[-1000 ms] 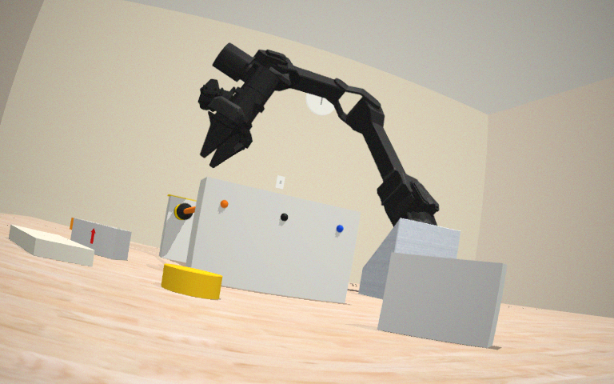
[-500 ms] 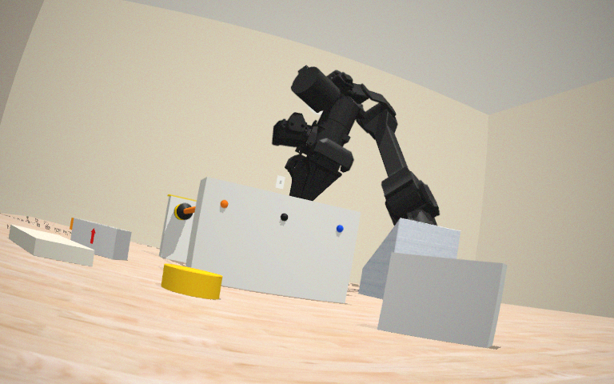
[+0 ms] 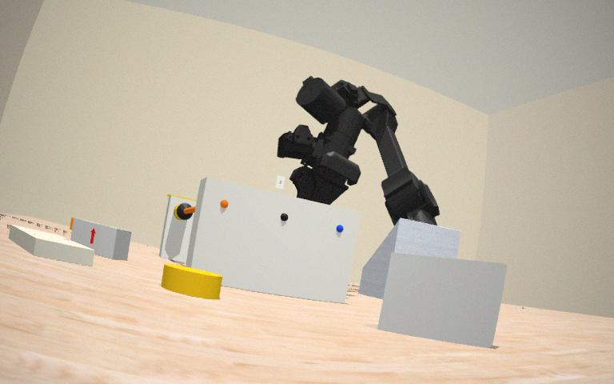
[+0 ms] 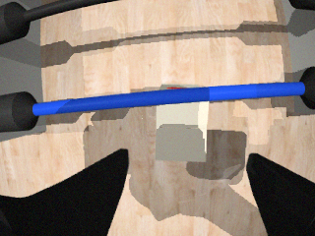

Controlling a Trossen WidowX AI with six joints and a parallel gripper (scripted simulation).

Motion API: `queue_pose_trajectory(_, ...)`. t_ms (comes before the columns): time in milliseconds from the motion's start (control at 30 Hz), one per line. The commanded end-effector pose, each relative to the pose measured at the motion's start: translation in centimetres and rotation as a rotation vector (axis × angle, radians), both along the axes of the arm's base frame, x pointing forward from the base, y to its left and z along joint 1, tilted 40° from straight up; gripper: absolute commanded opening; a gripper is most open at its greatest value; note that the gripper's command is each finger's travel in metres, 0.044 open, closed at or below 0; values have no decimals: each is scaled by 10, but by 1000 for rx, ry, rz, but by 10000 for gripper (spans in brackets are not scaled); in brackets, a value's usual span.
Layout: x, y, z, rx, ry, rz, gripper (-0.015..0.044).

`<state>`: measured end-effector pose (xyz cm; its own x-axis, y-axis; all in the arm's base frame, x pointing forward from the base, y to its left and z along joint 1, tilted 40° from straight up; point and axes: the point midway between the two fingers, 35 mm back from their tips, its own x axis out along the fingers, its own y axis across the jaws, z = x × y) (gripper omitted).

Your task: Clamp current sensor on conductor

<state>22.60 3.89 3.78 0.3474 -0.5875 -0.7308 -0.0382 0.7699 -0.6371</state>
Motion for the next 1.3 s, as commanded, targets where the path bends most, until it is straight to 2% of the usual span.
queue_pose_trajectory(0, 1, -4, -6, -1, 7, 3, 324)
queue_pose_trajectory(867, 14, -30, -35, -5, 4, 3, 324)
queue_pose_trajectory(1033, 14, -27, -32, 2, 1, -1, 192)
queue_pose_trajectory(1267, 14, -27, -32, 2, 1, -1, 146)
